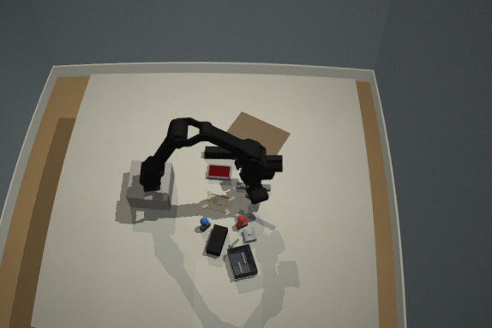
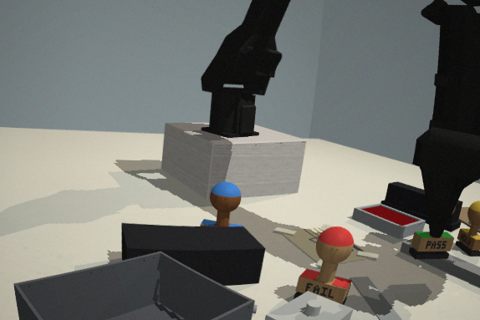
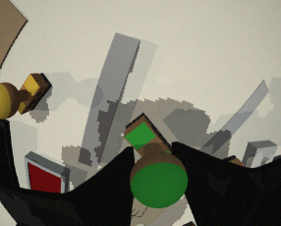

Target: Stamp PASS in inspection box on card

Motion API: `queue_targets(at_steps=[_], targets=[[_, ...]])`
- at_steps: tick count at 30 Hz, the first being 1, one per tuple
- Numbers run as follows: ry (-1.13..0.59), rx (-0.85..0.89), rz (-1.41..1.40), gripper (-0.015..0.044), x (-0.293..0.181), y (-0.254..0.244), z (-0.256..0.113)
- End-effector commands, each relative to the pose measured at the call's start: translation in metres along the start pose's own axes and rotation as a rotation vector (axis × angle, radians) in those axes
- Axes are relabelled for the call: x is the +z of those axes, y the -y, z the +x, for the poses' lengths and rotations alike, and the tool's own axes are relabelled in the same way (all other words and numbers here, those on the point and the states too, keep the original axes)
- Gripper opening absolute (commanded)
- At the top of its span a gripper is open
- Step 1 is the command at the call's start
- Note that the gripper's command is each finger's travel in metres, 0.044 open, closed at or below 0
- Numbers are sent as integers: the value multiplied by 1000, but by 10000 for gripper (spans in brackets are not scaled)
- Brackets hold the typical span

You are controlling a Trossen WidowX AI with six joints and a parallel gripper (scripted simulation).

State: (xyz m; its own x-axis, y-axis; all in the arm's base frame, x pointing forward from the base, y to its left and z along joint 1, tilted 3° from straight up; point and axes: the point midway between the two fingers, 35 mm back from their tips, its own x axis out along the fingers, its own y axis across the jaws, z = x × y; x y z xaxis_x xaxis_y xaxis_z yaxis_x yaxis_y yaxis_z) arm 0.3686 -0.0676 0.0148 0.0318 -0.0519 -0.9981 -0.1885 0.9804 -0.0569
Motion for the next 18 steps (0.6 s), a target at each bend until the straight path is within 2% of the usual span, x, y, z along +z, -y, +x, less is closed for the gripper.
queue_targets(at_steps=[1,18], targets=[[0,1,3,0,0,0,-2],[0,1,3,0,0,0,-11]])
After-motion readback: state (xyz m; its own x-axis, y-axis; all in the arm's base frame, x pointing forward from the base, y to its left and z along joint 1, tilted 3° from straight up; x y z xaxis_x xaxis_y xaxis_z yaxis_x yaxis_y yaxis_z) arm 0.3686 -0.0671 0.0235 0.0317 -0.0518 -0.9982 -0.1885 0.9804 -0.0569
